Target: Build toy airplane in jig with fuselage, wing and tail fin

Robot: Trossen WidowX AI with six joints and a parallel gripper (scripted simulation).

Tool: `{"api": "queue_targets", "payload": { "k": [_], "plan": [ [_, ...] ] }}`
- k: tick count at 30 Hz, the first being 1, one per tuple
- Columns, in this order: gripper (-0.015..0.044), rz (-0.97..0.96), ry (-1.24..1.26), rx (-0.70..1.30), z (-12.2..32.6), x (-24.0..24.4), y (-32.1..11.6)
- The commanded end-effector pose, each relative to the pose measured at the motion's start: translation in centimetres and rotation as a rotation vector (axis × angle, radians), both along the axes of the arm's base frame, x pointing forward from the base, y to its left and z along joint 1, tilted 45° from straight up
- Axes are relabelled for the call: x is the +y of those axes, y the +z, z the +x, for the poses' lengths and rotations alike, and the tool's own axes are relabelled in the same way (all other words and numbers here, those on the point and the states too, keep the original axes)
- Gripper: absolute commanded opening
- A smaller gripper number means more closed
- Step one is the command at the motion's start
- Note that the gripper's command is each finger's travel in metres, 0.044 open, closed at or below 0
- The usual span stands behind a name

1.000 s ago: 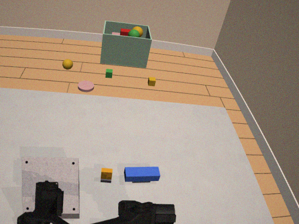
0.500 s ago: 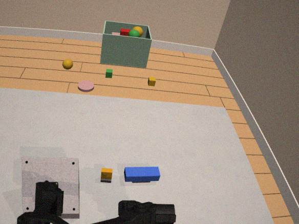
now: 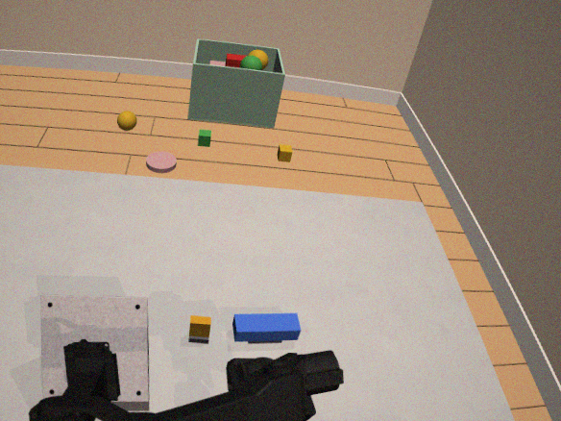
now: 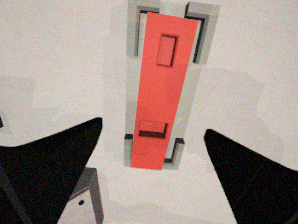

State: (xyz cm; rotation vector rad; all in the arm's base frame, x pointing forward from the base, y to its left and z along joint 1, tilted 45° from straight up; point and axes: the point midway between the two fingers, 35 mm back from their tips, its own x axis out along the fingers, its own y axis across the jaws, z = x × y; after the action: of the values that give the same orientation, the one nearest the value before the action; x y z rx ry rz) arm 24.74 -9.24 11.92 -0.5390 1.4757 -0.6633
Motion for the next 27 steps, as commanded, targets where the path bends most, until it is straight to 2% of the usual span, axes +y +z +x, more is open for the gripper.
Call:
{"api": "queue_targets", "payload": {
  "k": [1, 13, 21, 27],
  "plan": [
    [0.0440, -0.005, 0.004, -0.011, -0.2, 3.5, 3.8],
    [0.0440, -0.003, 0.038, 0.020, 0.8, 4.0, 3.2],
    [0.0440, 0.017, 0.043, 0.016, 7.1, 11.4, -3.2],
    [0.0440, 0.008, 0.063, 0.006, 9.2, 17.1, -9.6]
  ]
}}
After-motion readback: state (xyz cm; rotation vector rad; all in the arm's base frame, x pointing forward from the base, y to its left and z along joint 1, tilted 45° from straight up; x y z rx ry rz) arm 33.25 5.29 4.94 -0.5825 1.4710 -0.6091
